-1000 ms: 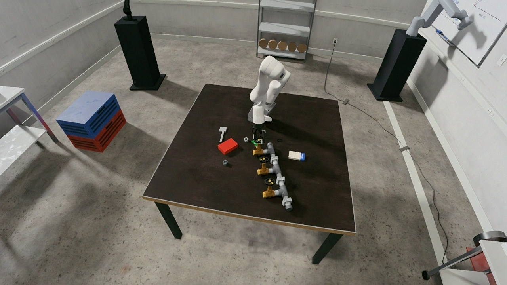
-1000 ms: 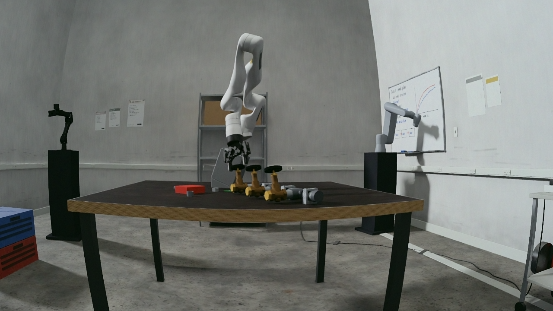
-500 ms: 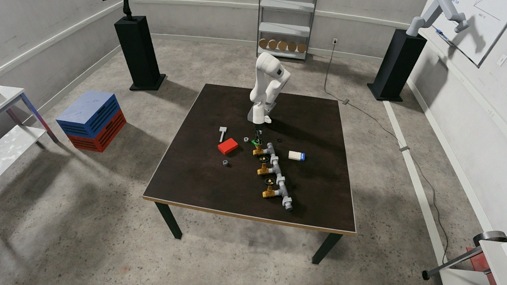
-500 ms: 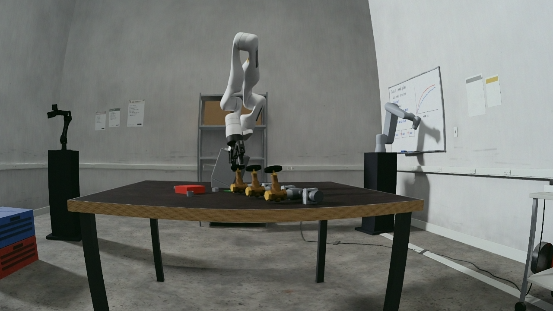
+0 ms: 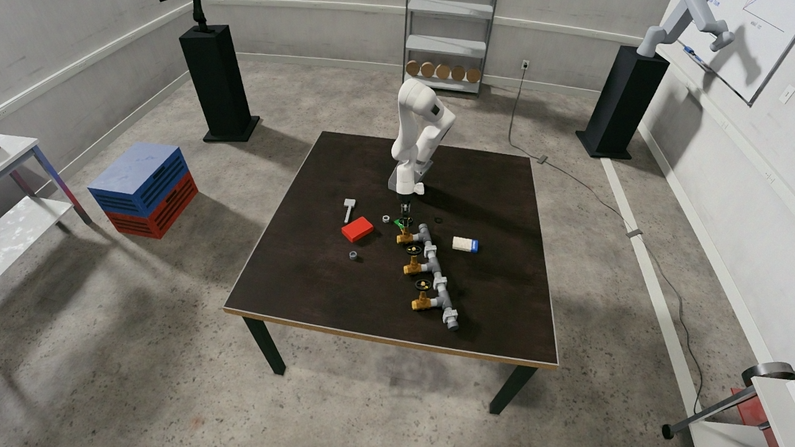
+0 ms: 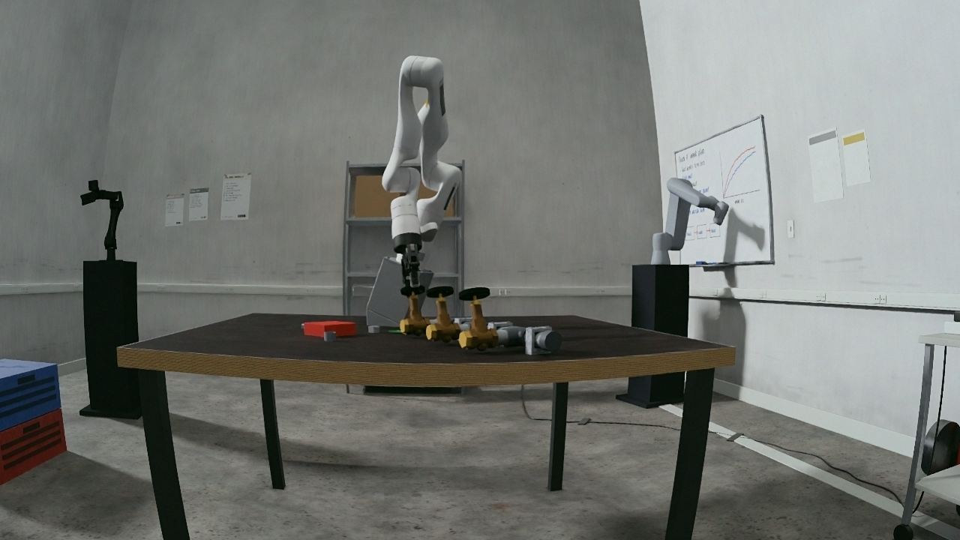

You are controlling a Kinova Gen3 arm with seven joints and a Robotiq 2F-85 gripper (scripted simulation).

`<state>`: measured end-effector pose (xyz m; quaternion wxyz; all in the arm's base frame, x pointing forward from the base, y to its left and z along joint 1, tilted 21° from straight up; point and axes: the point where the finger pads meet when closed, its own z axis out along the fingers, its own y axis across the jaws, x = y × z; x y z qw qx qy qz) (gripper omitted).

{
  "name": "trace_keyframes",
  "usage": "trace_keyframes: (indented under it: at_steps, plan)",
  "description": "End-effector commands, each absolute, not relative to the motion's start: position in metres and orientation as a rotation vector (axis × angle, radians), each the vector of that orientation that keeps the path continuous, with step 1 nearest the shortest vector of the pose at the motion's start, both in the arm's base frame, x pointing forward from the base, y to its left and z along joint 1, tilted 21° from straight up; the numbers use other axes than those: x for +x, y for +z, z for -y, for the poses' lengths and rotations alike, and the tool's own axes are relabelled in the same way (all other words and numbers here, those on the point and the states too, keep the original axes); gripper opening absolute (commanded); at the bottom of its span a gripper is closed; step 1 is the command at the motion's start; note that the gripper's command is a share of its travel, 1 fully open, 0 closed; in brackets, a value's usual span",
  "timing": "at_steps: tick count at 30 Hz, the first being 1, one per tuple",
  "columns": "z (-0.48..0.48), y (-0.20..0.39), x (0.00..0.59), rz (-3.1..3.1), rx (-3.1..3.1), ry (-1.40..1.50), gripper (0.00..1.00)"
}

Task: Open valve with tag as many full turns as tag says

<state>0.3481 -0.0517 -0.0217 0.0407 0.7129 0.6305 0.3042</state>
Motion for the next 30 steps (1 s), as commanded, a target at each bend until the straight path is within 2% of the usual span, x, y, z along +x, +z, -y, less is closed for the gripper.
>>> trace_keyframes:
  at_steps: [1, 16, 17, 30]
  plan:
    - [0.0521, -0.0213, 0.3484, -1.917, 2.2, 0.934, 1.0]
    - [0.0521, -0.0213, 0.3484, -1.884, 2.241, 0.939, 1.0]
    - [0.0521, -0.0213, 0.3484, -1.884, 2.241, 0.939, 0.68]
    - [0.0521, -0.0213, 0.3484, -1.884, 2.241, 0.939, 0.68]
